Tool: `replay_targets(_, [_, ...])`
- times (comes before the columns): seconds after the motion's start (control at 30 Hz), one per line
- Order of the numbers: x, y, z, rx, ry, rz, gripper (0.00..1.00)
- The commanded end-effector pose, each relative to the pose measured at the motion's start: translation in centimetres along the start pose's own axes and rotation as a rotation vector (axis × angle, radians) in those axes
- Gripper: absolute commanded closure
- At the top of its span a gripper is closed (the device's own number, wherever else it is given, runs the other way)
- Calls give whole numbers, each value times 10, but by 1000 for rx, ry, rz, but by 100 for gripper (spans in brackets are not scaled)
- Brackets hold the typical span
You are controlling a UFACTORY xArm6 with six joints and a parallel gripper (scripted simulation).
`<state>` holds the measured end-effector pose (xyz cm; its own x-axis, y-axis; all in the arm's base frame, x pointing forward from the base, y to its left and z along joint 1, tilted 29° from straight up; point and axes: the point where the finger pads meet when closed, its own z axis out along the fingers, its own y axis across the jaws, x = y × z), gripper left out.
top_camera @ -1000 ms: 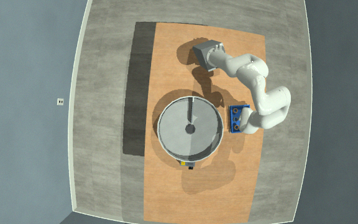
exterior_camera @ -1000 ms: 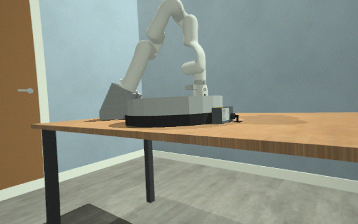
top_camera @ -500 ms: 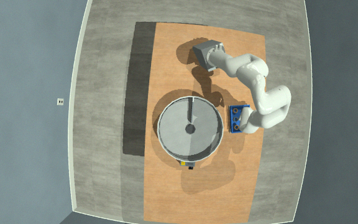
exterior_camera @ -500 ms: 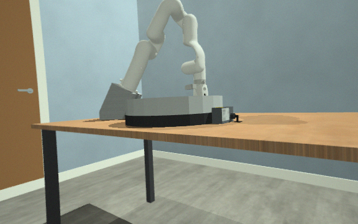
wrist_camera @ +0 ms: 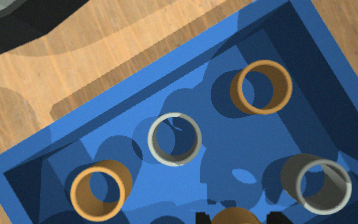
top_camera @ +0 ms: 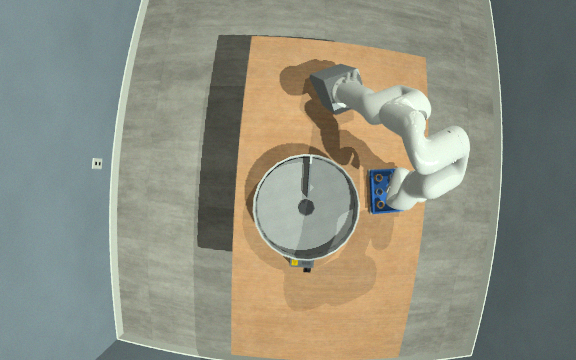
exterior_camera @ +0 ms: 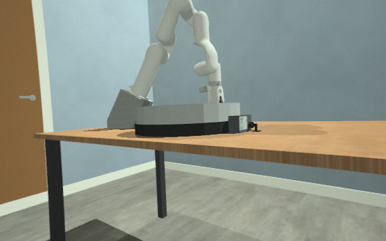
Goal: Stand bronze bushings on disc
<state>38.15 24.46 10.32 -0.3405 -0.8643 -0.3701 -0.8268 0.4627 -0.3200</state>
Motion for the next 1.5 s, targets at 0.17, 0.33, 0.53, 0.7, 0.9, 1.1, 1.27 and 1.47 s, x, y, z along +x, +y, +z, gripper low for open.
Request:
replay_targets(0.17, [-1,-2,-54,-17,6,-1,100])
replay_targets(0.33, [-1,-2,-77,-17,6,-1,100])
replay_targets(0.53, [-1,-2,-98,-17,6,-1,100])
replay_targets(0.7, [-1,-2,-103,-17,6,-1,100])
replay_targets(0.9, [-1,-2,-103,-17,6,-1,100])
replay_targets(1.1, [-1,-2,-103,-17,6,-1,100])
replay_targets(1.27, [-1,-3,-103,-17,6,-1,100])
replay_targets(1.47, [1,-4,-103,-17,6,-1,100])
